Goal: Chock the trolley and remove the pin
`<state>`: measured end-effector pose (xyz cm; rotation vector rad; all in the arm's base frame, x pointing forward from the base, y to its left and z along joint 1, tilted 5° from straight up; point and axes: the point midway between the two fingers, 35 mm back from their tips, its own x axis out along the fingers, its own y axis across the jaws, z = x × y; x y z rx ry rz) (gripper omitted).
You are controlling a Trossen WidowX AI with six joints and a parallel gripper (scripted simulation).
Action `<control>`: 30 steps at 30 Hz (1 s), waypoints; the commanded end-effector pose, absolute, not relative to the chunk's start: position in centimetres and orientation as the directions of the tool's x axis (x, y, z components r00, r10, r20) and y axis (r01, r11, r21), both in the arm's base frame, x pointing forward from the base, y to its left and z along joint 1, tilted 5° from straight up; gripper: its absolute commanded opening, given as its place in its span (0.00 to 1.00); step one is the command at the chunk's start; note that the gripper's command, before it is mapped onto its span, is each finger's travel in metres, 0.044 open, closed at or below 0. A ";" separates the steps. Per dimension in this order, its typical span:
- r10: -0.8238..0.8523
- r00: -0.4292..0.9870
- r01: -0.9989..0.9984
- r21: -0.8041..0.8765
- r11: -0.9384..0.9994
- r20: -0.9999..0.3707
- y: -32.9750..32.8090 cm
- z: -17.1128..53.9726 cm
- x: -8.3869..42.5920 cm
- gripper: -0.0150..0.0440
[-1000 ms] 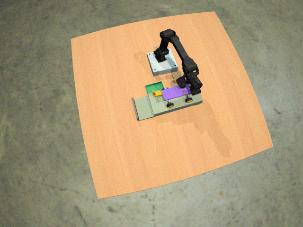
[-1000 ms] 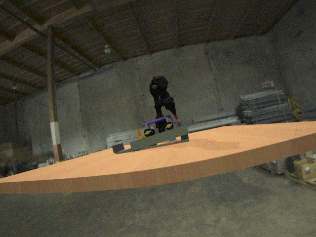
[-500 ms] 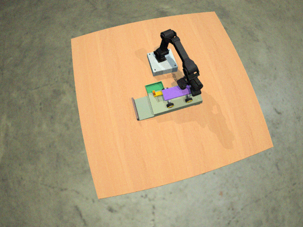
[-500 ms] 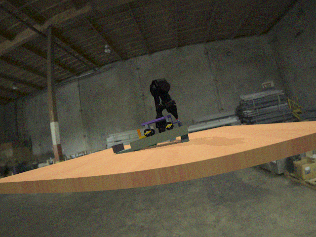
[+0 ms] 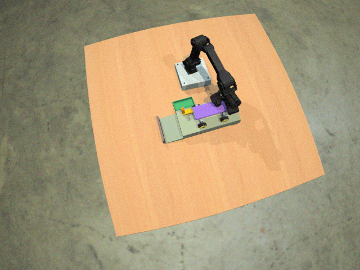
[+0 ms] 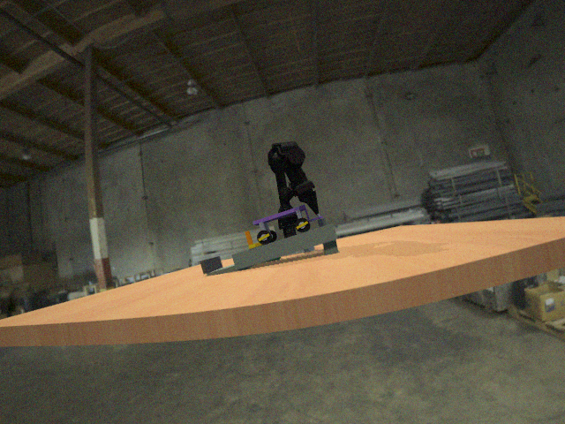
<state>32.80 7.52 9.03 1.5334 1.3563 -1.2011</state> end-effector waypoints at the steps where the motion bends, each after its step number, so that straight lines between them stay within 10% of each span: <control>1: 0.283 0.001 0.986 -0.046 -0.158 -0.959 7.5 9.1 32.9 0.31; 30: 0.285 -0.006 0.985 -0.054 -0.161 -0.959 7.1 11.1 32.7 0.25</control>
